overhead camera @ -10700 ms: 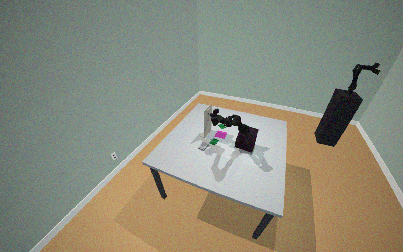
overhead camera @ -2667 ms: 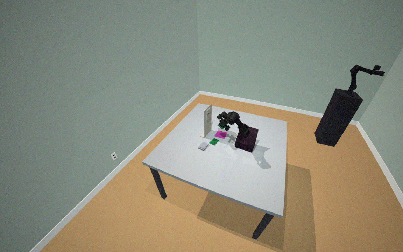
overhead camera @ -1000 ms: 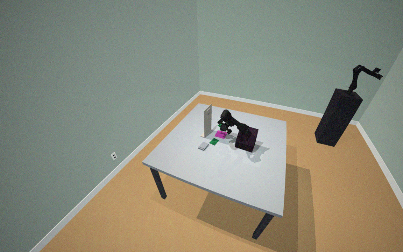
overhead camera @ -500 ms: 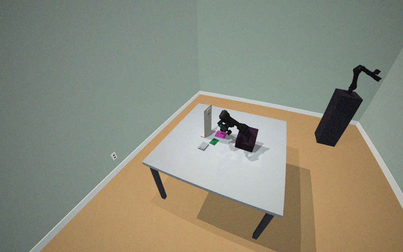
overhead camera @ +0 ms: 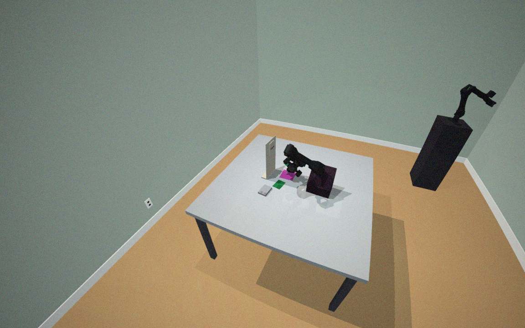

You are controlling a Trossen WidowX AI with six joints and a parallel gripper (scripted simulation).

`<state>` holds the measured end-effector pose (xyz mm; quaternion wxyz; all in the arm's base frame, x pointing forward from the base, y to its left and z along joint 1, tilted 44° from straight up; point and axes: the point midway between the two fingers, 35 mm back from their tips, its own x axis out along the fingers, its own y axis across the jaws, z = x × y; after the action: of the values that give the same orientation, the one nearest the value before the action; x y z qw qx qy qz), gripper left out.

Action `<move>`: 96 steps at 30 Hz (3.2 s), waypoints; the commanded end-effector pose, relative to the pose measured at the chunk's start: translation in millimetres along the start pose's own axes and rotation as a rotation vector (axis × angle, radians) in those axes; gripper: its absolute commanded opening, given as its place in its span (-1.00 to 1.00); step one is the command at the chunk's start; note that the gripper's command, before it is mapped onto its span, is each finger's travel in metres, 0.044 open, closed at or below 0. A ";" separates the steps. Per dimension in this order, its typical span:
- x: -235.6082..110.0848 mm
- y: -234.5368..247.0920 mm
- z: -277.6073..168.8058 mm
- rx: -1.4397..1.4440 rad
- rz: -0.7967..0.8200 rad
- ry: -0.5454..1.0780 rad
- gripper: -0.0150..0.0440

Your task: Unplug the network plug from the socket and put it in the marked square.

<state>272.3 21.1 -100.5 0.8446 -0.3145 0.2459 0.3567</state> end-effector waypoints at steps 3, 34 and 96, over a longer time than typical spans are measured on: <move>3.9 3.8 -0.6 0.006 0.000 0.003 -0.49; 13.1 13.6 2.1 0.003 0.000 -0.003 -0.49; -22.5 -0.7 -3.1 0.002 0.005 0.010 0.04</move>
<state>256.1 10.6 -90.5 0.8432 -0.3112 0.2554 0.3562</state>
